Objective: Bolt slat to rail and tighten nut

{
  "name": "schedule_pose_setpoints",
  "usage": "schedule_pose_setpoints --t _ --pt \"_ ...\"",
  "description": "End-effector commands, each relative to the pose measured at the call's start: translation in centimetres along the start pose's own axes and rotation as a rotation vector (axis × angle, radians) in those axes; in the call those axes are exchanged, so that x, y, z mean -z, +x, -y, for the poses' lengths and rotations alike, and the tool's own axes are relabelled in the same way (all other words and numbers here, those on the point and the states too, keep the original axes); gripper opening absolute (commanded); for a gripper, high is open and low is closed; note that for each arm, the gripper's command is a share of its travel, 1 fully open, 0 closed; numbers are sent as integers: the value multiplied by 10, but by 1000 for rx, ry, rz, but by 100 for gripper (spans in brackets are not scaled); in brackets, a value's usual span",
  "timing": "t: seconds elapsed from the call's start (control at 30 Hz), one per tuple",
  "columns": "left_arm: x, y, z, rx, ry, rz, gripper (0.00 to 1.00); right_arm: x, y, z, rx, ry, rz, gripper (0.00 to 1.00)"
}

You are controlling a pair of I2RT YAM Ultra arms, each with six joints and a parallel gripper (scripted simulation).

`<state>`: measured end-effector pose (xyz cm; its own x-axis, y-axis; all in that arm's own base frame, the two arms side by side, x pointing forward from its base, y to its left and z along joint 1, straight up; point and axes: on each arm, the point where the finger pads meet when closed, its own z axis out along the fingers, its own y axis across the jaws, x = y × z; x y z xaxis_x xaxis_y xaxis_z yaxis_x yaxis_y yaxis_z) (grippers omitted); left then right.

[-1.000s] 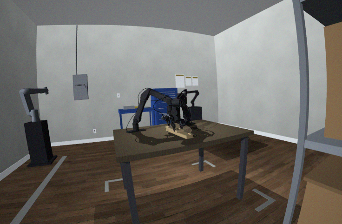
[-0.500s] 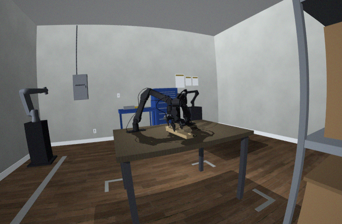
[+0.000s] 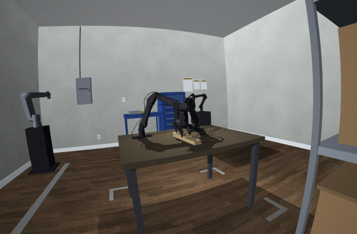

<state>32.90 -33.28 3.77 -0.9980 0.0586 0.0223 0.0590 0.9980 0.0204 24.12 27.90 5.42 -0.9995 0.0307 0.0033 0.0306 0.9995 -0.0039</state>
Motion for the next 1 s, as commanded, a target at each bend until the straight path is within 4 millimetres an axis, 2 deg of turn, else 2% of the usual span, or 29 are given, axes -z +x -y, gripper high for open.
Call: schedule_pose_setpoints --t 0.0,0.43,0.5,0.53,0.97 --pt "6 -1 1 0 10 11 72 7 -1 -1 279 -9 10 34" --pt "6 -1 1 0 10 11 72 9 -1 -1 893 -6 14 34" --pt "6 -1 1 0 10 11 72 9 -1 -1 893 -6 14 34" --pt "6 -1 1 0 10 11 72 9 -1 -1 1011 -5 14 34" --pt "6 -1 1 0 10 11 72 11 -1 -1 1622 -1 17 34"
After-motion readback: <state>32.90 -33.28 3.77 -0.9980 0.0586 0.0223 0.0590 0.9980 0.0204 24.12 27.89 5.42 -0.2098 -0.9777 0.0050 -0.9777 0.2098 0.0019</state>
